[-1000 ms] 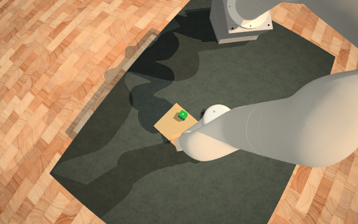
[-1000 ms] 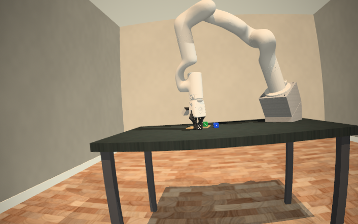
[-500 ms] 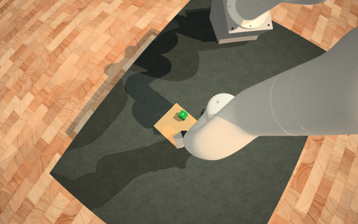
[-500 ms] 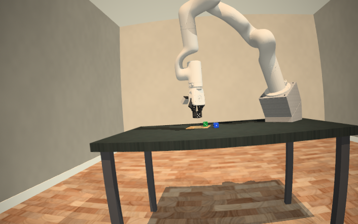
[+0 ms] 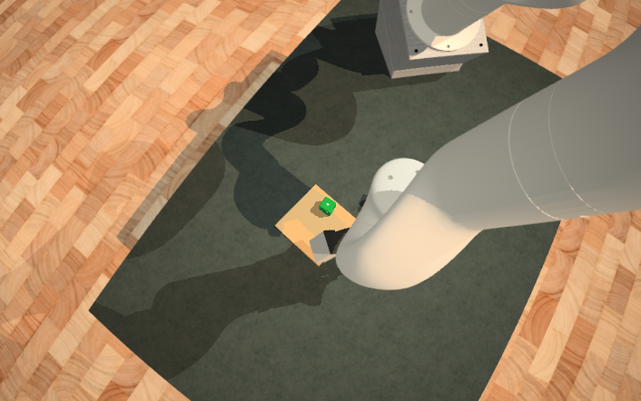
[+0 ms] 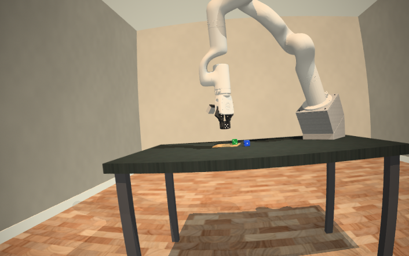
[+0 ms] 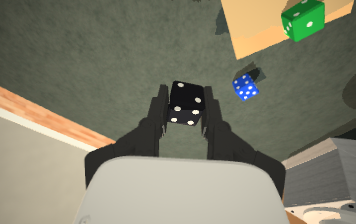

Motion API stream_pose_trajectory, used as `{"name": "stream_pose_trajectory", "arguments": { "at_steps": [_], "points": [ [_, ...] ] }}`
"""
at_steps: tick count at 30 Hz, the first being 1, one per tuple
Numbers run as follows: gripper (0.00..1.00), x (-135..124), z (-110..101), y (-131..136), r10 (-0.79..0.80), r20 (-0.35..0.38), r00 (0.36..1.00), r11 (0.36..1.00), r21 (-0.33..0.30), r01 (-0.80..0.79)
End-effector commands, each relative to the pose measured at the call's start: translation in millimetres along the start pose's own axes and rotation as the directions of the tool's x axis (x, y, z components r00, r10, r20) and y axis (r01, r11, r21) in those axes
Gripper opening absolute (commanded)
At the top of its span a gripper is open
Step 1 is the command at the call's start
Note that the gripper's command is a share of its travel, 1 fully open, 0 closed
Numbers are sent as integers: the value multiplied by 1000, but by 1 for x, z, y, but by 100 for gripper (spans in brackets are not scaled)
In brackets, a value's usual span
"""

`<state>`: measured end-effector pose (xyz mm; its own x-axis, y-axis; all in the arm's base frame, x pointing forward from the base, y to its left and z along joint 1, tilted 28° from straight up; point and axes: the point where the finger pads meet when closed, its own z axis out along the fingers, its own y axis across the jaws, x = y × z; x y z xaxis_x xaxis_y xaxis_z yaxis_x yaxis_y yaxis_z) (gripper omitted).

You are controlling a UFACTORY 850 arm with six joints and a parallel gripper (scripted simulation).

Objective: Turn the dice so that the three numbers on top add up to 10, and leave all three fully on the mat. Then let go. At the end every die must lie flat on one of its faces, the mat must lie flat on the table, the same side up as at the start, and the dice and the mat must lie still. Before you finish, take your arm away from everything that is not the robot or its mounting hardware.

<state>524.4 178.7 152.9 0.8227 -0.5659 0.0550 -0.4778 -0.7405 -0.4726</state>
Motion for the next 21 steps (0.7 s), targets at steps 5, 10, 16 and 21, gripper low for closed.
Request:
{"name": "stream_pose_trajectory", "arguments": {
  "at_steps": [5,10,16,21],
  "points": [
    [27,13,-1,10,-82,-1,997,997,0,82],
    [27,44,-1,43,-300,-1,954,954,-3,300],
    [27,64,-3,69,-450,0,893,893,-2,450],
    [27,80,-5,91,-568,0,823,823,-1,568]
  ]
}}
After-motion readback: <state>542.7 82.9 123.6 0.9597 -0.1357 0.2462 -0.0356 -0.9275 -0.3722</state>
